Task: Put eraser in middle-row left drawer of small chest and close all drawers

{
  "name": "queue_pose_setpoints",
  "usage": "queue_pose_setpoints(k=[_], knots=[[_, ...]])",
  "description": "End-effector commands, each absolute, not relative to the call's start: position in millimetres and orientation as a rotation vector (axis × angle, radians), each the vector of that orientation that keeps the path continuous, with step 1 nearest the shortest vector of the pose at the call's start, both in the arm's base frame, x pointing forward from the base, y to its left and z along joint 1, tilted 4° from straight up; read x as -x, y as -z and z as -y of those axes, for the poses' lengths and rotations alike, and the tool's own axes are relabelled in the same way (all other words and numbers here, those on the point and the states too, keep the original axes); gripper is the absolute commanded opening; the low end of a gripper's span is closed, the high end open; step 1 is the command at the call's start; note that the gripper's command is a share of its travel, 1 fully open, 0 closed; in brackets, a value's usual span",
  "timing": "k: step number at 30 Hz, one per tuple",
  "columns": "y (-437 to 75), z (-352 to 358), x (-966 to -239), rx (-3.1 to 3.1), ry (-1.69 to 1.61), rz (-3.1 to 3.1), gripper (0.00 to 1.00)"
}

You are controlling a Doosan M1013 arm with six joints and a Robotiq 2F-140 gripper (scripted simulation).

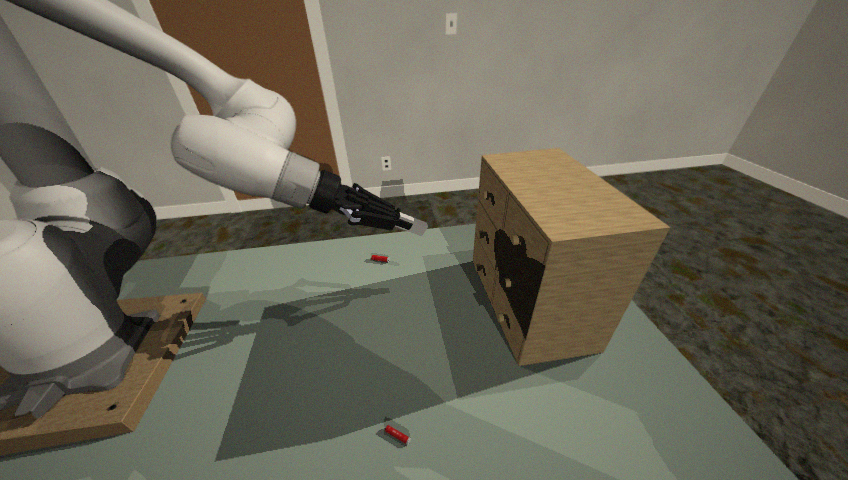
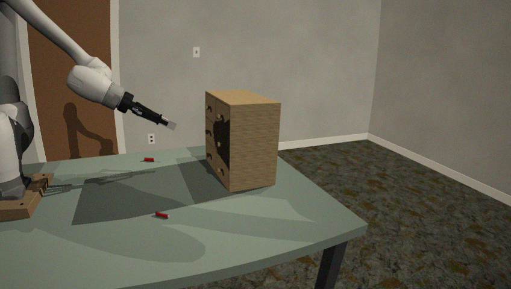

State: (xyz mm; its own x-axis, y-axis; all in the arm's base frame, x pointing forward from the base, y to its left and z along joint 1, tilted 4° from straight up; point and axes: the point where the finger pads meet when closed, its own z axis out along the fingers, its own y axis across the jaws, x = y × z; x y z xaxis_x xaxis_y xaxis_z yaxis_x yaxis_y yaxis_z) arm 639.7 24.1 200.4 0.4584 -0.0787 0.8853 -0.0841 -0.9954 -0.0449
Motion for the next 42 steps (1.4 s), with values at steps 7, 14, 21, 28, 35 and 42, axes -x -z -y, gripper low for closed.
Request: queue_pose_setpoints(k=[7, 14, 21, 28, 35, 42], knots=[[-209.0, -23.0, -629.6, -2.772, -1.458, 0.154, 0.00], [-211.5, -22.4, -626.3, -2.796, -1.410, 0.156, 0.00], [-211.5, -19.8, -624.0, -2.803, -1.379, 0.161, 0.00], [-212.2, -20.6, -622.8, -2.814, -1.363, 0.160, 0.00], [-215.5, -24.4, -622.9, -2.832, -1.354, 0.153, 0.00], [-217.5, -21.2, -622.8, -2.828, -1.342, 0.159, 0.00]])
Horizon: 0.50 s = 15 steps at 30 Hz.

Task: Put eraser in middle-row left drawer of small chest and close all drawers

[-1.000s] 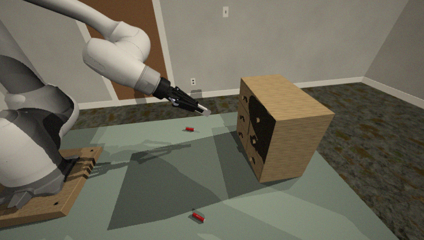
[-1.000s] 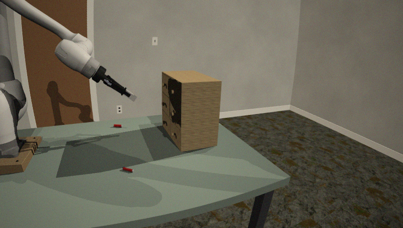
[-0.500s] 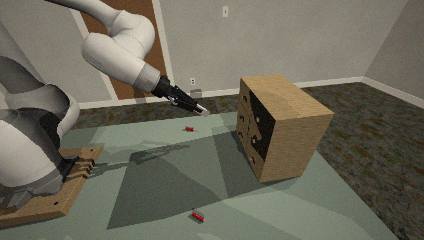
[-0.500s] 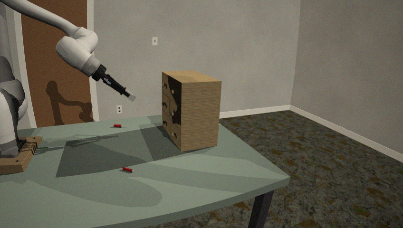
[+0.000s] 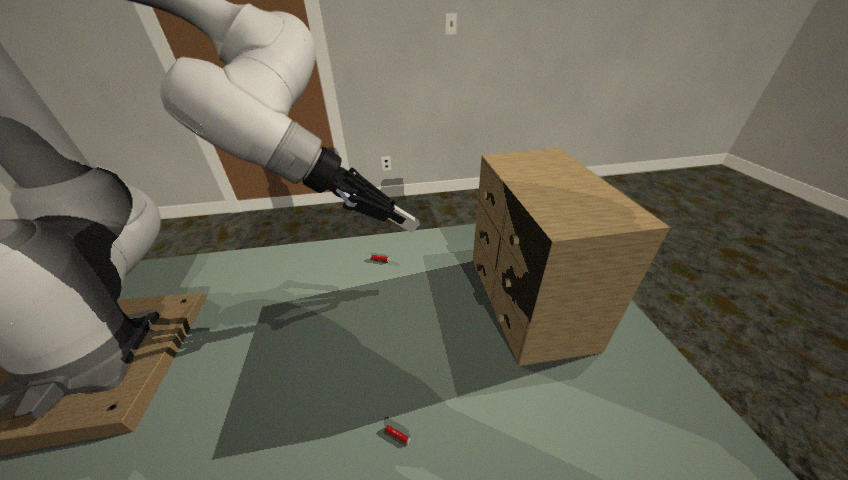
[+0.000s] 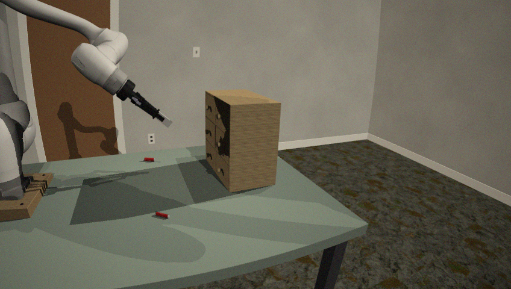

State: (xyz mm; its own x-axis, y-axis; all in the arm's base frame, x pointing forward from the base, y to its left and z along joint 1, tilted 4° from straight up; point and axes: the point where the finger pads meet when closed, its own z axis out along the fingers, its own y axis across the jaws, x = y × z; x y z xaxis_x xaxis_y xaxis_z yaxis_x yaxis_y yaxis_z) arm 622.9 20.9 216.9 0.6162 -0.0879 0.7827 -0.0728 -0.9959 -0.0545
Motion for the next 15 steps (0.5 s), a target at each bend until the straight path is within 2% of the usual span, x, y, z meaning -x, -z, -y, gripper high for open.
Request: queue_pose_setpoints(k=[1, 15], knots=[[-217.7, -20.7, -622.7, 2.844, 1.346, -0.161, 0.00], [-218.8, -23.1, -619.0, 2.860, 1.292, -0.156, 0.00]])
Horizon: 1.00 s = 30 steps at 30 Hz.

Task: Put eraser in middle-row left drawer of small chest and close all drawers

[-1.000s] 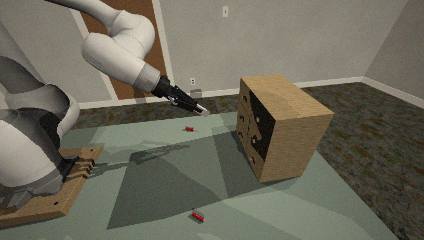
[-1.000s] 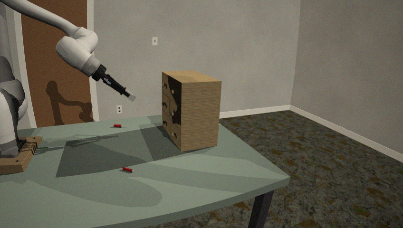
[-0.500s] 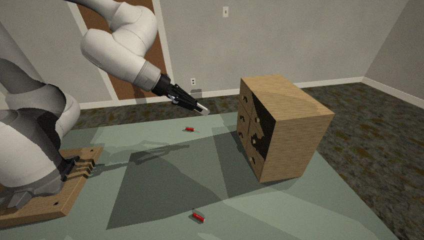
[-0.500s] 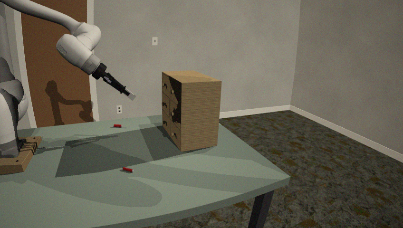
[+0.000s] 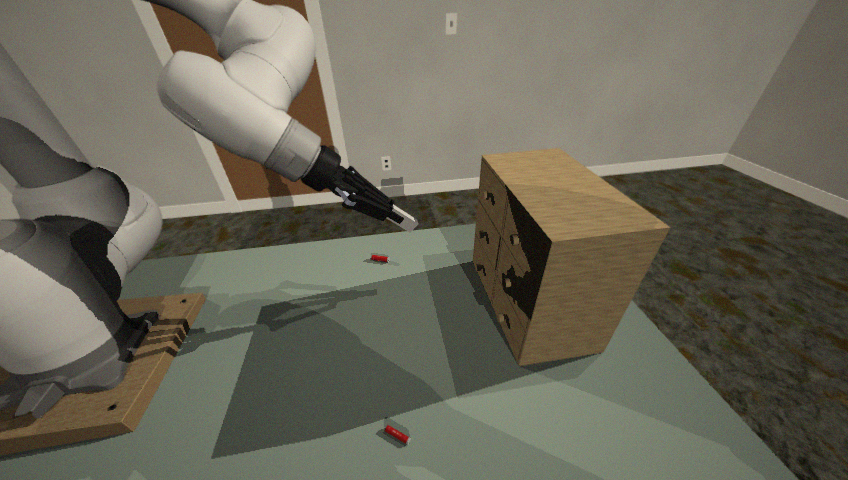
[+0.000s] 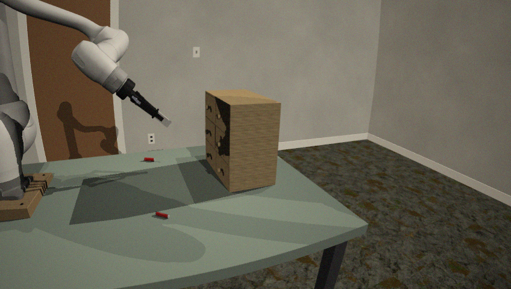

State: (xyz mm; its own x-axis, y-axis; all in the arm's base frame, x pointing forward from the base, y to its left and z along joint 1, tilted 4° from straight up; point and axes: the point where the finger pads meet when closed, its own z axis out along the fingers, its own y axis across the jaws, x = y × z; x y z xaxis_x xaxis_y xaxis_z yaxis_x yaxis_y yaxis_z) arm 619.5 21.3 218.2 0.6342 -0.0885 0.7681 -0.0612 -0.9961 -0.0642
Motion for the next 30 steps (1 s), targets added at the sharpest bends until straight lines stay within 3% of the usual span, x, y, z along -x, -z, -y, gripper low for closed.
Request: queue_pose_setpoints(k=[1, 10, 30], knots=[[-218.8, -23.1, -619.0, 2.860, 1.292, -0.156, 0.00], [-223.7, -24.8, -613.2, 2.896, 1.193, -0.152, 0.00], [-256.8, -27.1, -575.1, 3.063, 0.543, -0.144, 0.00]])
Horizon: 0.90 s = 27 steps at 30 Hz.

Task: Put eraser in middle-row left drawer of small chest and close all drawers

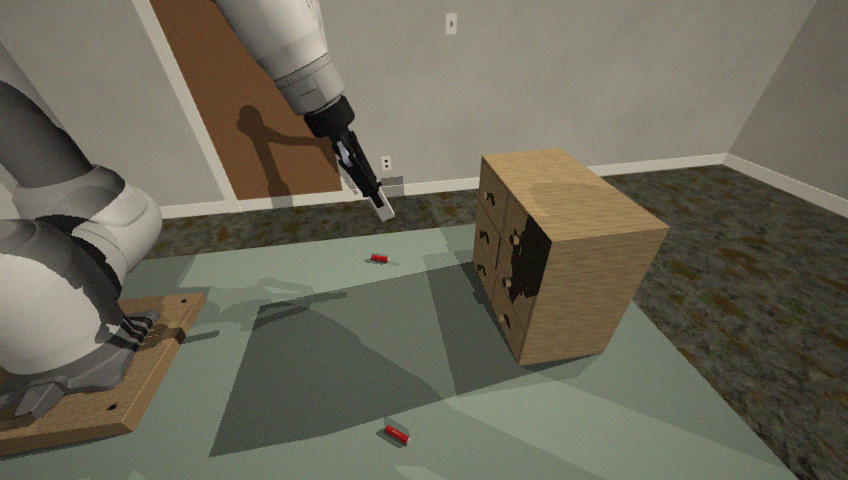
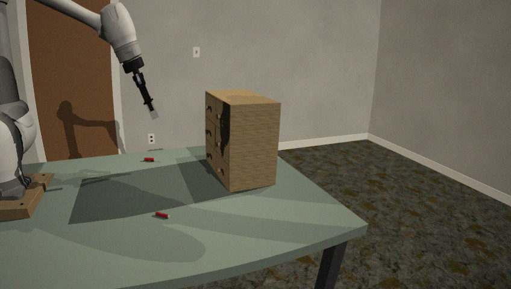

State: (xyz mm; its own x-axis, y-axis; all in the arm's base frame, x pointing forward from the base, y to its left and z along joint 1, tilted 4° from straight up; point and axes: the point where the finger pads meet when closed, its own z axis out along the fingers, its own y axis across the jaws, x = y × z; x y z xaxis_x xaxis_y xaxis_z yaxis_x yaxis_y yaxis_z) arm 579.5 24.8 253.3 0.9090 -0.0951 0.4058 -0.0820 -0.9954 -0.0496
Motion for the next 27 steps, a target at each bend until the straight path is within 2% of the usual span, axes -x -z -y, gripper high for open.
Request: queue_pose_setpoints(k=[1, 16, 27], knots=[[-258.2, -27.2, -573.4, 3.067, 0.513, -0.144, 0.00], [-273.0, -28.0, -556.4, 3.094, 0.214, -0.138, 0.00], [-277.7, -28.3, -551.0, 3.096, 0.120, -0.136, 0.00]])
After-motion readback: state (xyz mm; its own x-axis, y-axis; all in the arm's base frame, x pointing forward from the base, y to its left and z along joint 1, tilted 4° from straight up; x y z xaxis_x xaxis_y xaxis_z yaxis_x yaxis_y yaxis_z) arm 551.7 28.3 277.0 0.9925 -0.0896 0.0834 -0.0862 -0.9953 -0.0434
